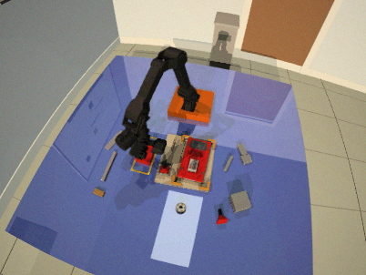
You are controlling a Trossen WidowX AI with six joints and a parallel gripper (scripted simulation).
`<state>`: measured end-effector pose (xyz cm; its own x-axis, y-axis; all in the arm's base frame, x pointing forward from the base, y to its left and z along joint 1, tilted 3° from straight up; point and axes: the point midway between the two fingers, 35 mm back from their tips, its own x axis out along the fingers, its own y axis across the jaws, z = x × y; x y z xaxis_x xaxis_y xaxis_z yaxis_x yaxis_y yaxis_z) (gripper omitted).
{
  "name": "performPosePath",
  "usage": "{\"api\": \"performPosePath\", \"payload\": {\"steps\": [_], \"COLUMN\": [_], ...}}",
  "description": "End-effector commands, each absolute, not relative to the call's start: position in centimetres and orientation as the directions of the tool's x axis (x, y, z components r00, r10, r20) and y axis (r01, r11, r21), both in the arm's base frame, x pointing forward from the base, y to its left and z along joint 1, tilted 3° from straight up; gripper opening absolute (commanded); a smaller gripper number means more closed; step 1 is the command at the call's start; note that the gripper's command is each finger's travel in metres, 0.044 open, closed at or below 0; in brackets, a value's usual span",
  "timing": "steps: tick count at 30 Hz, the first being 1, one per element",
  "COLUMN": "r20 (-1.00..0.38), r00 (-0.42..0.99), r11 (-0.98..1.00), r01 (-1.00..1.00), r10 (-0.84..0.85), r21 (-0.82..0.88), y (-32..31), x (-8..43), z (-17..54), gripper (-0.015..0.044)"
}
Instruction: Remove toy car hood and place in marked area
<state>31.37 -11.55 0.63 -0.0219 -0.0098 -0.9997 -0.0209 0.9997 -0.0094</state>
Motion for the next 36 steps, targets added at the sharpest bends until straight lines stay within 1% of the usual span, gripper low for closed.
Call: {"api": "performPosePath", "payload": {"steps": [1, 10, 36], "r20": [-1.000, -0.999, -0.999], "r00": [-0.022, -0.030, -0.031], "r11": [1.000, 1.000, 1.000], "r01": [-0.021, -0.021, -0.021], "r10": [-0.010, -0.017, -0.017], "r21": [-0.010, -0.017, -0.017], "y": [-11.6, -11.4, -11.4], "x": [31.4, 31.7, 31.6], "z": [0.8, 7.5, 7.7], "gripper": [0.0440, 0.0440, 0.0440]}}
